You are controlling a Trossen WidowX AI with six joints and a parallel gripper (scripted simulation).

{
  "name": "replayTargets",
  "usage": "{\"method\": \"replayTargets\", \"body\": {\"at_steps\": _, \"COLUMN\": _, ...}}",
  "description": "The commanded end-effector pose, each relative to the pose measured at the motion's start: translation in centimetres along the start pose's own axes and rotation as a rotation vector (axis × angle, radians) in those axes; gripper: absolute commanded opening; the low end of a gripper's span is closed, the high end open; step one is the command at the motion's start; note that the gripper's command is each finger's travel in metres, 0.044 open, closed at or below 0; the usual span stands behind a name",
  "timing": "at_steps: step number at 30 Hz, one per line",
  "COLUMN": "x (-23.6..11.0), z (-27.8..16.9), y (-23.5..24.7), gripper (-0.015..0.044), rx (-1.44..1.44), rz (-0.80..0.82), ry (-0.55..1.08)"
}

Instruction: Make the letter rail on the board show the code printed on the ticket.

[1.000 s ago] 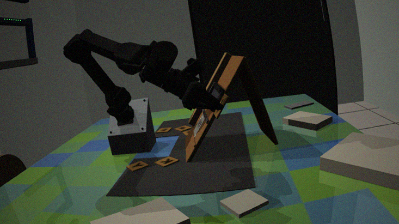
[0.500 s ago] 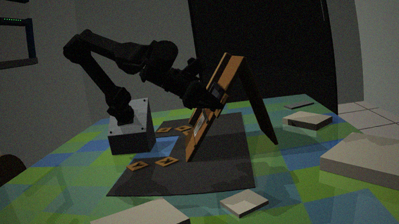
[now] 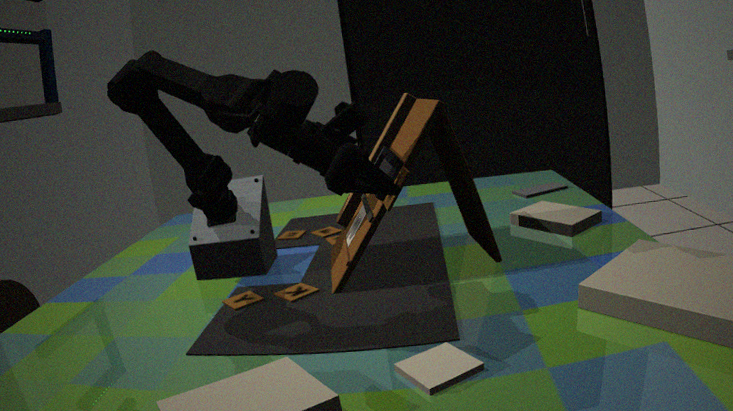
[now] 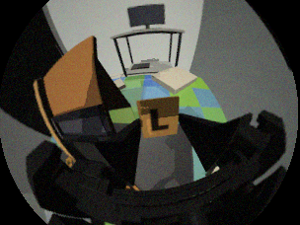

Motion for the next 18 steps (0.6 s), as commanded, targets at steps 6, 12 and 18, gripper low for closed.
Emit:
{"method": "replayTargets", "body": {"at_steps": 6, "x": 0.11, "z": -0.34, "y": 0.57, "gripper": 0.0000, "rx": 0.004, "rz": -0.001, "ry": 0.006}}
{"method": "replayTargets", "body": {"at_steps": 12, "x": 0.14, "z": -0.40, "y": 0.86, "gripper": 0.0000, "rx": 0.004, "rz": -0.001, "ry": 0.006}}
{"method": "replayTargets", "body": {"at_steps": 18, "x": 0.15, "z": -0.44, "y": 1.15, "gripper": 0.0000, "rx": 0.004, "rz": 0.000, "ry": 0.006}}
Point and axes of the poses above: the point midway between the two fingers, 35 mm back from their tips, its own x axis out along the fingers, its own y axis across the jaws, z = x × y, the point moved 1 cm from there along -x, back along the fingers, and after that the axes turned 7 degrees about x, right-handed, at the moved point
